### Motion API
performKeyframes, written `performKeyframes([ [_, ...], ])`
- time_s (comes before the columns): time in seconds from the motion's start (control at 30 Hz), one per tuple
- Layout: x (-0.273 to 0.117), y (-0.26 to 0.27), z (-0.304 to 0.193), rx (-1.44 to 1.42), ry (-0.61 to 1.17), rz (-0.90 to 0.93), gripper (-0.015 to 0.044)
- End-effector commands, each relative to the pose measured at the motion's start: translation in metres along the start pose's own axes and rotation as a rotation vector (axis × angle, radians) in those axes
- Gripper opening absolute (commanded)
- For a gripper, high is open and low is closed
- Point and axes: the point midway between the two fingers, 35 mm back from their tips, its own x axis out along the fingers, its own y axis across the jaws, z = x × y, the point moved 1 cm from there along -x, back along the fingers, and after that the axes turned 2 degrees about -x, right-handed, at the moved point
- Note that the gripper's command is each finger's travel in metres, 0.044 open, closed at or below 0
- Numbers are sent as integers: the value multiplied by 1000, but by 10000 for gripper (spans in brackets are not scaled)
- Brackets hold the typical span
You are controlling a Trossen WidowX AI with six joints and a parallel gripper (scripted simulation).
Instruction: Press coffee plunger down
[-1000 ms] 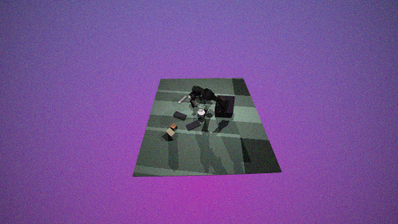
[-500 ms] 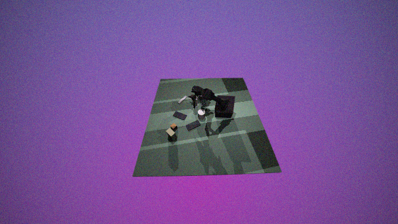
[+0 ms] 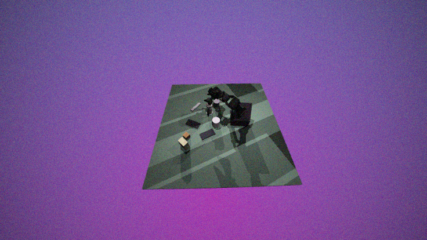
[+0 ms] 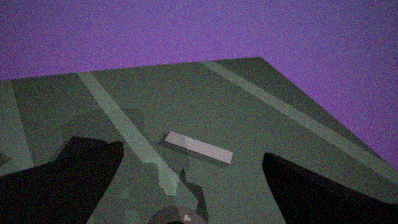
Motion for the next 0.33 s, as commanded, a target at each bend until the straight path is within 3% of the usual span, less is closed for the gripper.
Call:
performKeyframes([
  [0.0,-32,6,2,-3,18,11,440],
  [0.3,-36,7,2,-3,19,14,440],
])
